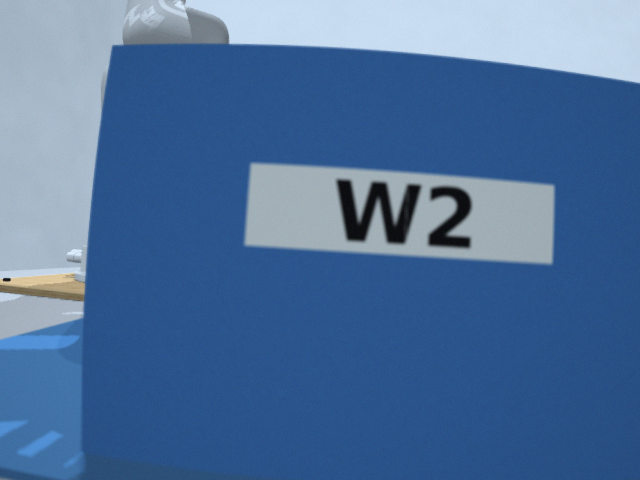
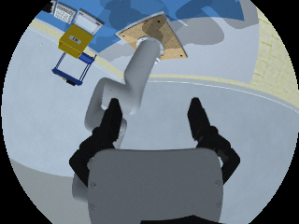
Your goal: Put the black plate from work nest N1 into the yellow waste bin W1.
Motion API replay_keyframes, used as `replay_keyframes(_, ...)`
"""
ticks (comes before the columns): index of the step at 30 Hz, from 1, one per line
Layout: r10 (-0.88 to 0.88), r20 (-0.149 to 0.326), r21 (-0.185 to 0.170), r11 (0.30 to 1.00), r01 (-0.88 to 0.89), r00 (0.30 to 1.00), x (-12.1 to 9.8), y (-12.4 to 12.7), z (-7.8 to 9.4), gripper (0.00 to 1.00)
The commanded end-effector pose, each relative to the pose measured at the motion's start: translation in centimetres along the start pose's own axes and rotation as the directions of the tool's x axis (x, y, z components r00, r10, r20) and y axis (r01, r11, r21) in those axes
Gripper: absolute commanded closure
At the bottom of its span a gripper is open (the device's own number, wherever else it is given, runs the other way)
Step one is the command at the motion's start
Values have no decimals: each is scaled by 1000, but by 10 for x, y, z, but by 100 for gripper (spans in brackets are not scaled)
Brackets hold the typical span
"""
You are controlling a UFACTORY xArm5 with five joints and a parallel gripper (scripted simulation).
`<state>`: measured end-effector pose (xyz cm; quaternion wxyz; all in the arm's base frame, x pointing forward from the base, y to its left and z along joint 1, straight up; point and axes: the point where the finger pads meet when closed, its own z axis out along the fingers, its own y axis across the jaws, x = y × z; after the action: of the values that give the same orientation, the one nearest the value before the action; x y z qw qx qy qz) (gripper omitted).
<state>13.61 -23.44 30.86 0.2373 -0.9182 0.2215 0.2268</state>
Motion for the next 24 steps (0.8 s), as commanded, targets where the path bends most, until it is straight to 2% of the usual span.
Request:
replay_keyframes(1, -23, -24, -75, 997, 21, 999, 21, -15, 0, 0)
replay_keyframes(4, -23, -23, -76, 997, 21, 999, 23, -15, 0, 0)
replay_keyframes(6, -47, -45, -131, 991, 41, 998, 35, -29, 2, 0)
replay_keyframes(7, -51, -48, -141, 989, 44, 998, 39, -31, 3, 0)
replay_keyframes(11, -51, -45, -147, 988, 44, 998, 50, -30, 3, 0)
replay_keyframes(13, -80, -70, -198, 978, 65, 994, 61, -46, 5, 0)
replay_keyframes(17, -84, -71, -211, 975, 67, 994, 72, -49, 5, 0)
replay_keyframes(18, -100, -85, -234, 969, 78, 991, 77, -57, 7, 0)
replay_keyframes(20, -100, -85, -234, 969, 78, 991, 77, -57, 7, 0)
replay_keyframes(21, -118, -98, -257, 962, 89, 988, 82, -65, 9, 0)
replay_keyframes(24, -121, -99, -268, 959, 91, 988, 90, -69, 9, 0)
